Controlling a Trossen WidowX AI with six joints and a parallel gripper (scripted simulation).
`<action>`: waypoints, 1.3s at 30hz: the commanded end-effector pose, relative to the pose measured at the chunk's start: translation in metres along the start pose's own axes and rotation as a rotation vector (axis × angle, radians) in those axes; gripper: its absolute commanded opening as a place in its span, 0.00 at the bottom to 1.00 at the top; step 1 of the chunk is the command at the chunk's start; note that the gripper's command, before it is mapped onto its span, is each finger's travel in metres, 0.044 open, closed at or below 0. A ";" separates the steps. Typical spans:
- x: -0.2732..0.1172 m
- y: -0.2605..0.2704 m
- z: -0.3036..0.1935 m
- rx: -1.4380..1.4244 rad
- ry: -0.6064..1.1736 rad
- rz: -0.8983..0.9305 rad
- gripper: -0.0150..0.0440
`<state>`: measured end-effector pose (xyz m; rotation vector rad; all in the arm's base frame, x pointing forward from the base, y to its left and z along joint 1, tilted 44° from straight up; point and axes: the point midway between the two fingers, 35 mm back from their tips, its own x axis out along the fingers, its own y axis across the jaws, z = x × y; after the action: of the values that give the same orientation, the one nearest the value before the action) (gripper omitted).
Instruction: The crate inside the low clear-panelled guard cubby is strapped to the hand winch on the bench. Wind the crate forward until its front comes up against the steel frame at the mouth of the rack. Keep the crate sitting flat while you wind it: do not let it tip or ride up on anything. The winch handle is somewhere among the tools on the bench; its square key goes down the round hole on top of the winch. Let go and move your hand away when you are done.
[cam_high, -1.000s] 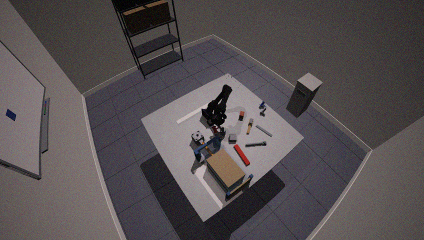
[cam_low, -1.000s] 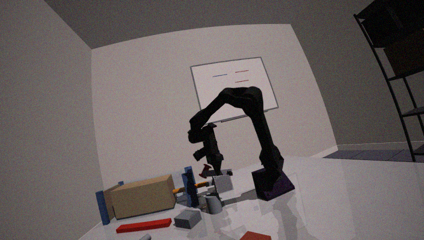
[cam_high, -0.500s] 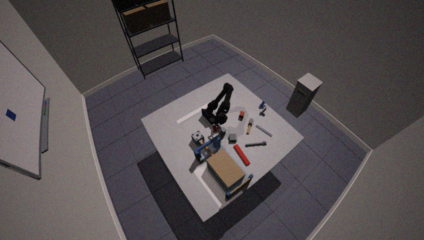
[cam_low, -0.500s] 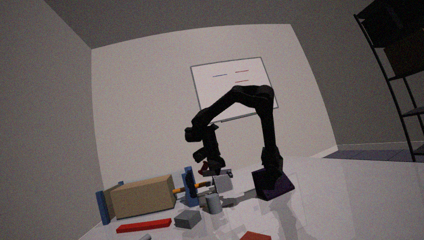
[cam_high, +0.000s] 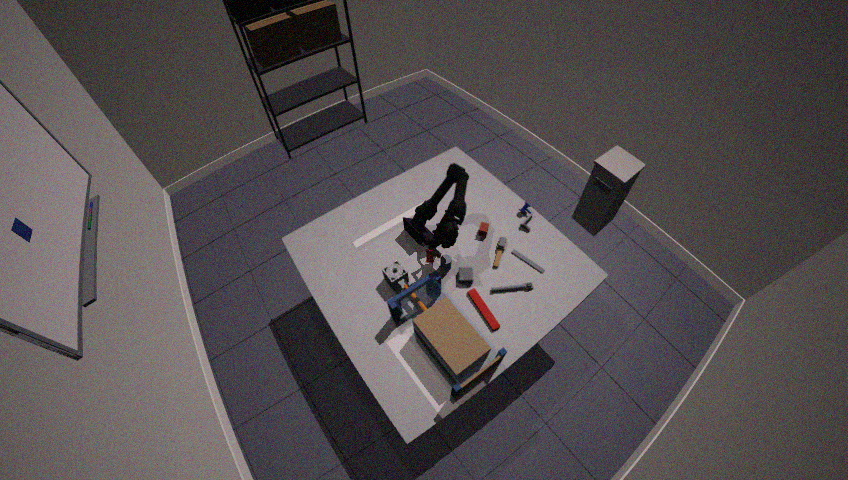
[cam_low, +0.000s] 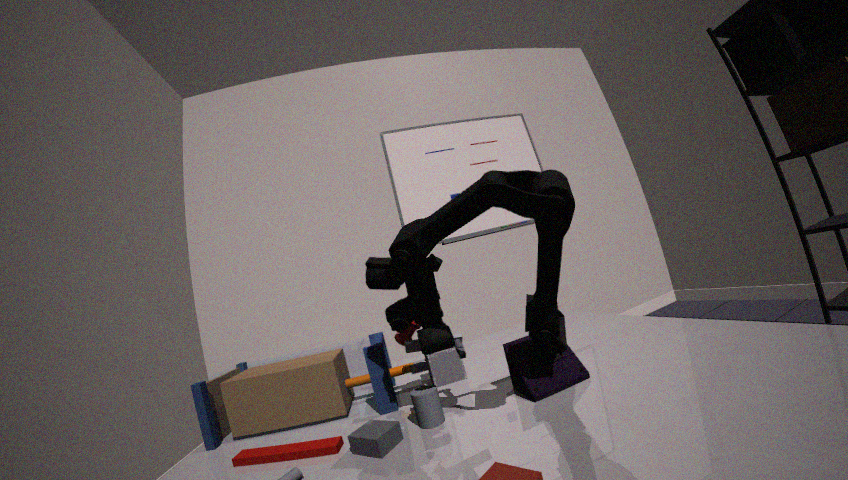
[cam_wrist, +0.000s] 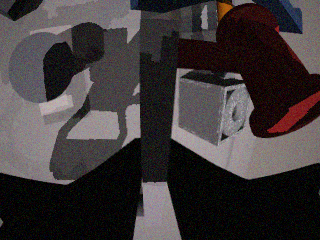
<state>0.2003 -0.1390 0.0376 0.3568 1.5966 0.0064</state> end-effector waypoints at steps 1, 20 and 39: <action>-0.001 -0.002 0.000 0.005 -0.003 -0.071 0.25; -0.001 -0.001 0.000 0.005 -0.001 -0.359 0.25; -0.001 0.000 0.000 0.004 0.001 -0.682 0.25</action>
<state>0.2010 -0.1375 0.0383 -0.1535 1.6508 -0.4703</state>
